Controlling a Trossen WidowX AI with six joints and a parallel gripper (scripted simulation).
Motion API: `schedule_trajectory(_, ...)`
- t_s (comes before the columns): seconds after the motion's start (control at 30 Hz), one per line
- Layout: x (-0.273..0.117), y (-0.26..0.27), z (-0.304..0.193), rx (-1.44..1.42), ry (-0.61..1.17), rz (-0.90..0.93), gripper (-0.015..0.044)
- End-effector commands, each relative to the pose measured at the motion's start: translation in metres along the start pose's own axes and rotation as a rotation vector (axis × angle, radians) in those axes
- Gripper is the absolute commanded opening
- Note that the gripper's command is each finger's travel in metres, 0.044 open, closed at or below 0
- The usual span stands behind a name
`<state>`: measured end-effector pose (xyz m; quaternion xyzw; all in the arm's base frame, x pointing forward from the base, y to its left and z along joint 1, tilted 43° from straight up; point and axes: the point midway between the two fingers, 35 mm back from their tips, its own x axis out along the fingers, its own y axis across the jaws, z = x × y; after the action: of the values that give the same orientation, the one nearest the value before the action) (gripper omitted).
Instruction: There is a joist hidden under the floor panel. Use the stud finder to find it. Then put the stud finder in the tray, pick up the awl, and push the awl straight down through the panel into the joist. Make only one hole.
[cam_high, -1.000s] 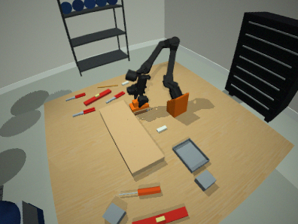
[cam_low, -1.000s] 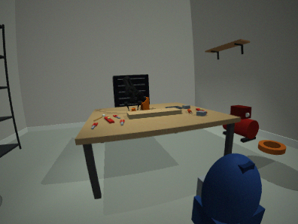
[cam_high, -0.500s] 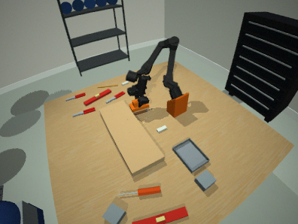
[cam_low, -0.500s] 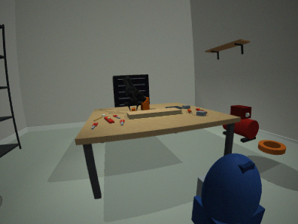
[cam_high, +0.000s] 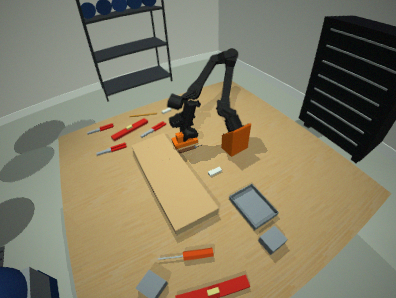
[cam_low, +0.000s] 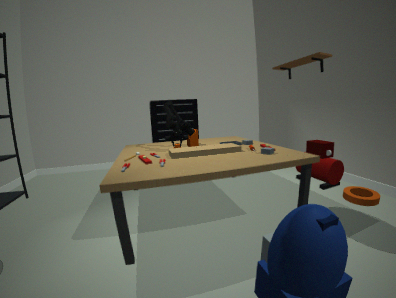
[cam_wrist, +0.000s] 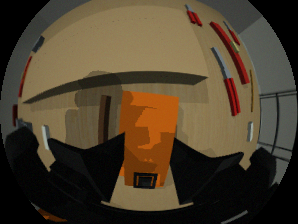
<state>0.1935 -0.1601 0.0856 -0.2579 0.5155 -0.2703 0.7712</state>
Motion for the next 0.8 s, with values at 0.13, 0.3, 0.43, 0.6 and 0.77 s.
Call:
schedule_trajectory(0.13,0.000,0.001,0.000,-0.006,-0.004,0.005,0.0161)
schedule_trajectory(0.3,-0.007,0.003,0.005,-0.003,0.000,0.013,0.0030)
schedule_trajectory(0.43,-0.020,0.005,0.011,0.001,0.006,0.022,0.0000)
schedule_trajectory(0.6,-0.038,0.007,0.018,0.003,0.011,0.029,0.0000)
schedule_trajectory(0.77,-0.056,0.007,0.023,0.002,0.012,0.028,0.0000)
